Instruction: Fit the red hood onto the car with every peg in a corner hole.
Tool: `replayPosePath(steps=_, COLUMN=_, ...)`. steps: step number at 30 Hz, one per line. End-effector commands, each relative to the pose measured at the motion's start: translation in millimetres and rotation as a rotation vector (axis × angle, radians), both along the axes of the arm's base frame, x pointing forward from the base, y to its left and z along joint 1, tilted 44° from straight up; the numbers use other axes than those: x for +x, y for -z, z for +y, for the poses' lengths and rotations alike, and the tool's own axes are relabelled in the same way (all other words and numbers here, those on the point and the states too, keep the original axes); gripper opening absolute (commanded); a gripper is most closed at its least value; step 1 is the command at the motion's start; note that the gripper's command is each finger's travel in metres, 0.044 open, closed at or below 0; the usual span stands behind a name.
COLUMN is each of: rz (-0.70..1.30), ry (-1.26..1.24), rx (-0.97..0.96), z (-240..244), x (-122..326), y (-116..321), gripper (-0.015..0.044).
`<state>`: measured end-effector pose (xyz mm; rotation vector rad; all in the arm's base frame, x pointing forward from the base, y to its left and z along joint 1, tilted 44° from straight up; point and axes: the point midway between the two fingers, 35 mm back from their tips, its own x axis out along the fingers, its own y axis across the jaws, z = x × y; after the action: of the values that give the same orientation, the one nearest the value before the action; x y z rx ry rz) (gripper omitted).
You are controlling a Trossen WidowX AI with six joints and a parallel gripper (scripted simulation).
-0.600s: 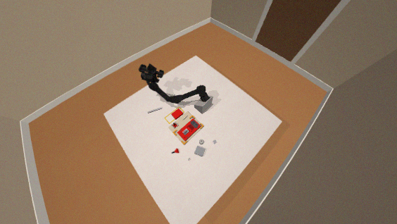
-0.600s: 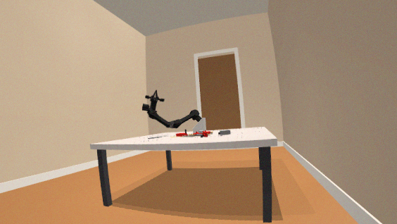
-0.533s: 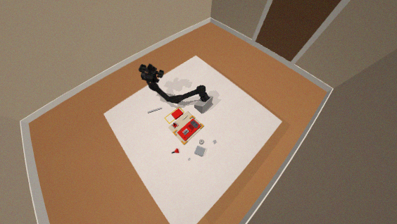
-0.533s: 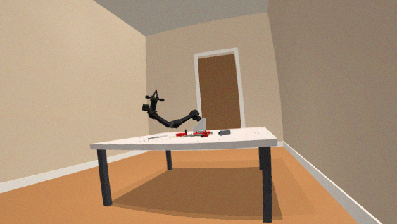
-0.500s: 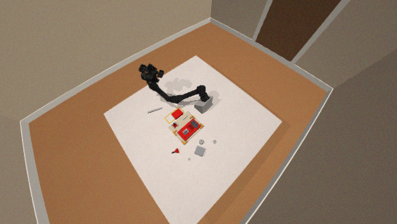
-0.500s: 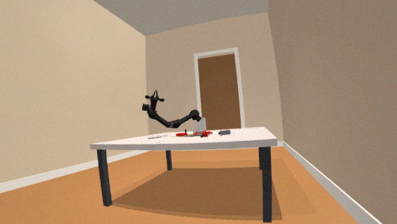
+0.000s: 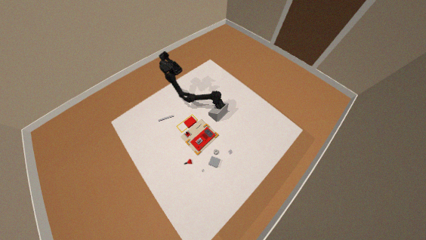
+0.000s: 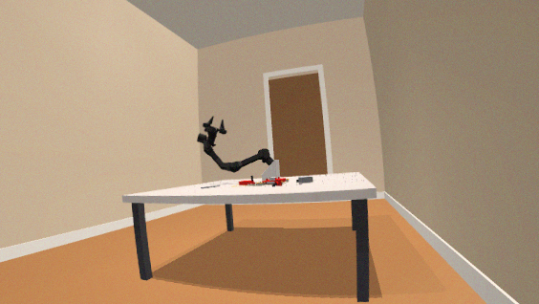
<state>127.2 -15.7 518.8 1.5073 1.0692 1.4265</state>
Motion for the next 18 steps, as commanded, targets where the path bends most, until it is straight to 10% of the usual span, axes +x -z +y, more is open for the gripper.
replayPosePath(steps=1, rz=-0.103, ry=0.095, rx=-0.065, z=17, x=-20, y=-1, gripper=0.044)
replayPosePath(steps=18, rz=-0.551, ry=0.516, rx=-0.515, z=119, x=-57, y=34, gripper=0.044)
